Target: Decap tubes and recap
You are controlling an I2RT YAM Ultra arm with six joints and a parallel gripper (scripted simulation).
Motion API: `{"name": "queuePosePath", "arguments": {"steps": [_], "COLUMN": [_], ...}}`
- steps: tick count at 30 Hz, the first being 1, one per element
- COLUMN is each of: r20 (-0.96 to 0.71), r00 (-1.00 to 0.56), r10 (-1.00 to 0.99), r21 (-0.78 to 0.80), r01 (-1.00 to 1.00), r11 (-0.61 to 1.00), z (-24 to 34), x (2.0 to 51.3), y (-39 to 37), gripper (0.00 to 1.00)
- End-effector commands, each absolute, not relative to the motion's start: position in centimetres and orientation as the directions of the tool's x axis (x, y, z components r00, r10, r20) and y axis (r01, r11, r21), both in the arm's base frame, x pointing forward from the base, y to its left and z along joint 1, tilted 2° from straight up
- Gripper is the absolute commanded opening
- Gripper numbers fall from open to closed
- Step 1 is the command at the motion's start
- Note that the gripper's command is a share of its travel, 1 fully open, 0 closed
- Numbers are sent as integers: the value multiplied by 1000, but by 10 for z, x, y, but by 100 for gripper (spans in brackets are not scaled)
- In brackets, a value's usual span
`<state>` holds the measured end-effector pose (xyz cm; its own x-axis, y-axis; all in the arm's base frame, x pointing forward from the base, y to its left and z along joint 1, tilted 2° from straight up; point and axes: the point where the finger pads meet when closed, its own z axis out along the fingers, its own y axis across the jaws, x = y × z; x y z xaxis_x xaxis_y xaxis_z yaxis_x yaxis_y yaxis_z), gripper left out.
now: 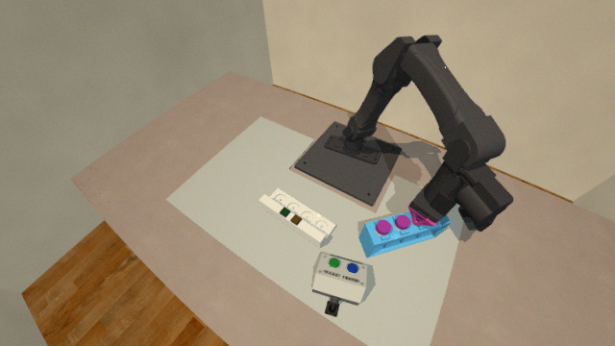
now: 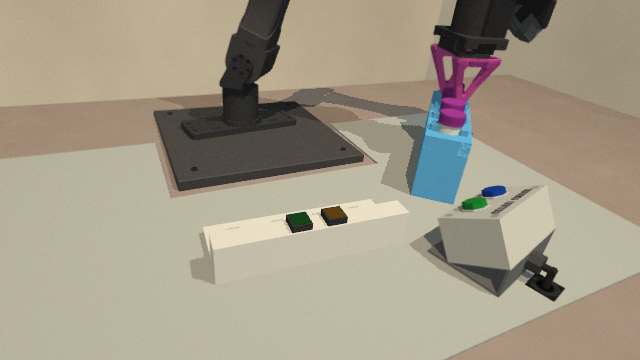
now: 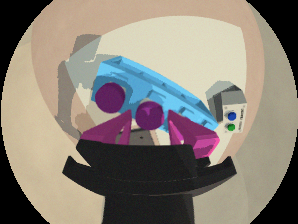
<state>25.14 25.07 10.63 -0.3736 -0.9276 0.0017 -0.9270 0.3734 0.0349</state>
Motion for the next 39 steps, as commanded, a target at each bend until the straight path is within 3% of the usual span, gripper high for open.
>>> {"name": "queuePosePath", "arguments": {"steps": [1, 9, 12, 20, 27, 29, 31, 39], "r20": [-2, 11, 11, 23, 29, 29, 30, 31], "r00": [-600, -865, -872, -999, -953, -953, -885, -677], "r10": [-800, -502, -489, -31, 302, 302, 465, 735], "r21": [31, 29, 29, 21, 12, 12, 6, -4], "r01": [-800, -502, -488, -31, 302, 302, 465, 736], "r11": [600, 865, 872, 999, 953, 953, 885, 677], "z": [110, 110, 110, 110, 110, 110, 110, 110], "x": [252, 252, 252, 253, 253, 253, 253, 253], "y": [252, 252, 252, 252, 252, 252, 252, 253], "gripper": [49, 49, 49, 49, 49, 49, 49, 49]}}
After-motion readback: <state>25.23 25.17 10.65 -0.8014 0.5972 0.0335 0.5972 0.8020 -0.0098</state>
